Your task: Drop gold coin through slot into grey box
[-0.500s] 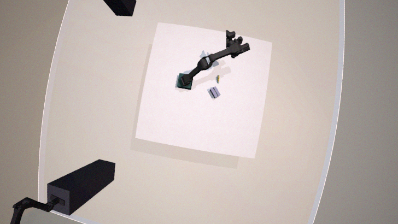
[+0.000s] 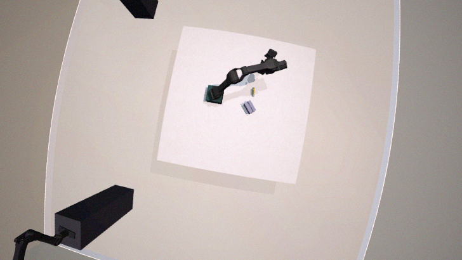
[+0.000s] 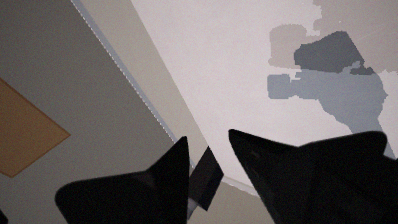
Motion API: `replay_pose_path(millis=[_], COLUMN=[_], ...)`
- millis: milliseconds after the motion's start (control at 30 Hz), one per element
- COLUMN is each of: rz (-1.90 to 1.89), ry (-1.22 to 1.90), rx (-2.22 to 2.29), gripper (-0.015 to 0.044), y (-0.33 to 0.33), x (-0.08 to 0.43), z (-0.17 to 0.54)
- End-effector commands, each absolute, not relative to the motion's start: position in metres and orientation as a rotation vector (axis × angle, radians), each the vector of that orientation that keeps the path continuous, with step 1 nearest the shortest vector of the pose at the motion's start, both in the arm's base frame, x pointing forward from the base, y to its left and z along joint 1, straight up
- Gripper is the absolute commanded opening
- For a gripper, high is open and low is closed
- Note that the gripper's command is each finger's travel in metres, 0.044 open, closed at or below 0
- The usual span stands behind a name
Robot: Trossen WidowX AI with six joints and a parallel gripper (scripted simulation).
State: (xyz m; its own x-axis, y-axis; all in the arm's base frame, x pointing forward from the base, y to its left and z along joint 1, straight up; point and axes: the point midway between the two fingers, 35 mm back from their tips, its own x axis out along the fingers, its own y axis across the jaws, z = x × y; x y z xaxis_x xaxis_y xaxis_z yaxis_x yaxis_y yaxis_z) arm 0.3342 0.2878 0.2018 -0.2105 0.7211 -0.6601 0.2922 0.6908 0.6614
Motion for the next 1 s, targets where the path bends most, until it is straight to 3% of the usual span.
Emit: replay_pose_path(millis=[0,433,967], rz=[-0.141,-1.089,-1.107], ry=[1.743,1.257,1.241], rx=[0.929,1.146,1.150], gripper=[0.0161,0.0161,0.0161], y=[0.226,0.110,0.105], x=[0.340,0.323,0.318], z=[0.152,0.086,0.073])
